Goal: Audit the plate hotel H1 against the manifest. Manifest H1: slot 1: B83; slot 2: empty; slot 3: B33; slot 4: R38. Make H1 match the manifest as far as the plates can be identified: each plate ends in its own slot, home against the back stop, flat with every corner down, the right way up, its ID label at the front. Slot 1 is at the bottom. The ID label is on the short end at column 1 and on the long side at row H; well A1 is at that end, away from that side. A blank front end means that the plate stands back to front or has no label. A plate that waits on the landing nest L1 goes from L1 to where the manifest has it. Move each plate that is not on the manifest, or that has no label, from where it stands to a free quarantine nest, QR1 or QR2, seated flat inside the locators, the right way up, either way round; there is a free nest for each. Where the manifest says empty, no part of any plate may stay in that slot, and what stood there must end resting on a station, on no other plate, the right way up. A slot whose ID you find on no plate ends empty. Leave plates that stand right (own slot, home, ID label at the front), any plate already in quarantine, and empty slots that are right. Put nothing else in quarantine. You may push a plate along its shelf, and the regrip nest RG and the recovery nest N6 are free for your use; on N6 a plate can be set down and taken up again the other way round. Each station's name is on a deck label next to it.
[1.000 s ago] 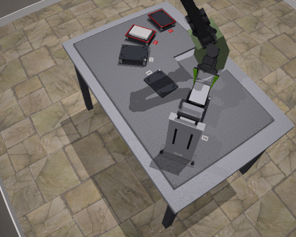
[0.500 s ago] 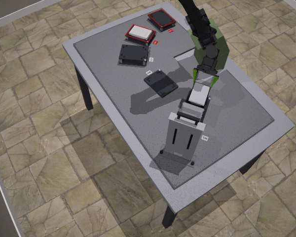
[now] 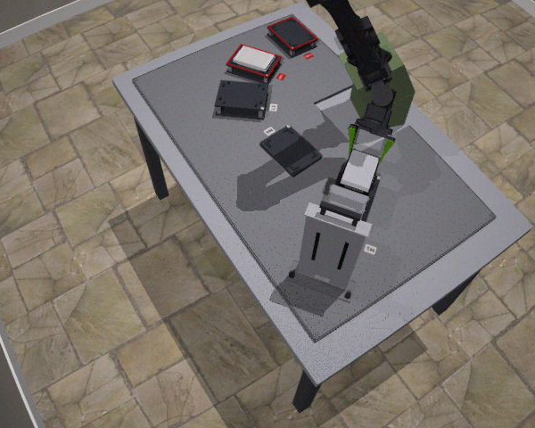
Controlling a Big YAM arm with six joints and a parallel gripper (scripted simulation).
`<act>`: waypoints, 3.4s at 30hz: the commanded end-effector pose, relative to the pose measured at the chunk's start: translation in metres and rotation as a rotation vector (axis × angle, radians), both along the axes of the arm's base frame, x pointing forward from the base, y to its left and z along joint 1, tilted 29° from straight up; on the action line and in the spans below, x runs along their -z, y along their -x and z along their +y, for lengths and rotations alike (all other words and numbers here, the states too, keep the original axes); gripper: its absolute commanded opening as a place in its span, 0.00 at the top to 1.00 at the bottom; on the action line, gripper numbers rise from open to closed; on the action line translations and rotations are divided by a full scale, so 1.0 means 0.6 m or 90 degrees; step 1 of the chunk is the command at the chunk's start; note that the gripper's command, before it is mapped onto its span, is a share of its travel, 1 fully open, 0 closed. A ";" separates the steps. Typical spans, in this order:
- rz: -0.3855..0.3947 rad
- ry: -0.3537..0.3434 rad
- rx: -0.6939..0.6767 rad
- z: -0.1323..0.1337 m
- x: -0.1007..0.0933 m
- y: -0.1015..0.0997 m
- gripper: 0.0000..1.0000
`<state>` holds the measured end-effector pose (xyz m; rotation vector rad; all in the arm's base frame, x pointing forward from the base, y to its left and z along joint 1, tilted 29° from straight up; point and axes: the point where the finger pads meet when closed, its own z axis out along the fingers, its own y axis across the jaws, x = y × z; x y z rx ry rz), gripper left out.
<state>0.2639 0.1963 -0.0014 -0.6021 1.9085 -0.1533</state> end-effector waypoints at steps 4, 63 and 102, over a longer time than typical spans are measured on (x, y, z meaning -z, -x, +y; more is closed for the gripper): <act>-0.011 -0.005 0.001 0.003 -0.002 -0.010 0.14; -0.010 -0.003 -0.002 -0.008 0.037 -0.025 0.14; -0.009 -0.001 0.001 -0.019 0.063 -0.036 0.14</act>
